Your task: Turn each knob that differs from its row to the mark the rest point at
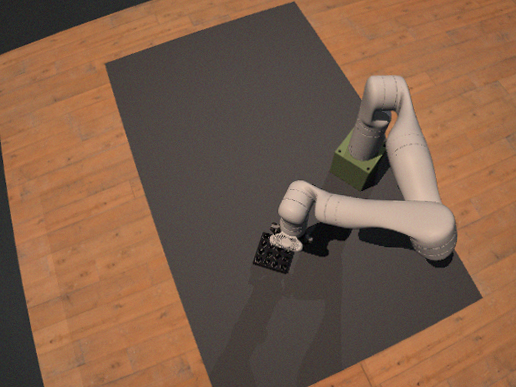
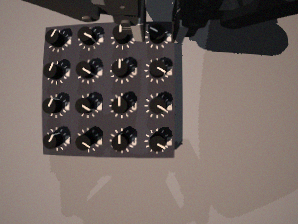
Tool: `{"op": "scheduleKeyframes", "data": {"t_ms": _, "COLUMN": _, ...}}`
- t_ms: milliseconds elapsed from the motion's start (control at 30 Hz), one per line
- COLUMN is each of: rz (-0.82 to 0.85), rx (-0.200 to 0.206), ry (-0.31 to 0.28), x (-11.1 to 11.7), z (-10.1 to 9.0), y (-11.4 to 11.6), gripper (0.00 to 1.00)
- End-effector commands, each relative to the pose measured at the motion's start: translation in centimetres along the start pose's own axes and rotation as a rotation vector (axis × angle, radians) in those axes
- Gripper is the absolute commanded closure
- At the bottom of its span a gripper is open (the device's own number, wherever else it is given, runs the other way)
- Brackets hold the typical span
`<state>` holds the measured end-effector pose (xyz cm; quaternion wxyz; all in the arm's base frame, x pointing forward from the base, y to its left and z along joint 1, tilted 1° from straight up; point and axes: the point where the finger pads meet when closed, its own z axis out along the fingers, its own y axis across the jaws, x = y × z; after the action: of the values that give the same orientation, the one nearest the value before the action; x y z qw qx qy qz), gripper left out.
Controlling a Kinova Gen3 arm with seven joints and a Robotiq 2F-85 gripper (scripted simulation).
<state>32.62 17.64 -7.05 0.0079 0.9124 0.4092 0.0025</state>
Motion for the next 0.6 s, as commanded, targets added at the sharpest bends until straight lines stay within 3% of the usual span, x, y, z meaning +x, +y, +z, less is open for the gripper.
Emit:
{"op": "scheduleKeyframes", "data": {"t_ms": 0, "rz": 0.001, "rx": -0.001, "ry": -0.002, "x": -0.09, "z": 0.2, "y": 0.09, "gripper": 0.81}}
{"op": "scheduleKeyframes", "data": {"t_ms": 567, "rz": 0.001, "rx": -0.001, "ry": -0.002, "x": -0.09, "z": 0.49, "y": 0.09, "gripper": 0.81}}
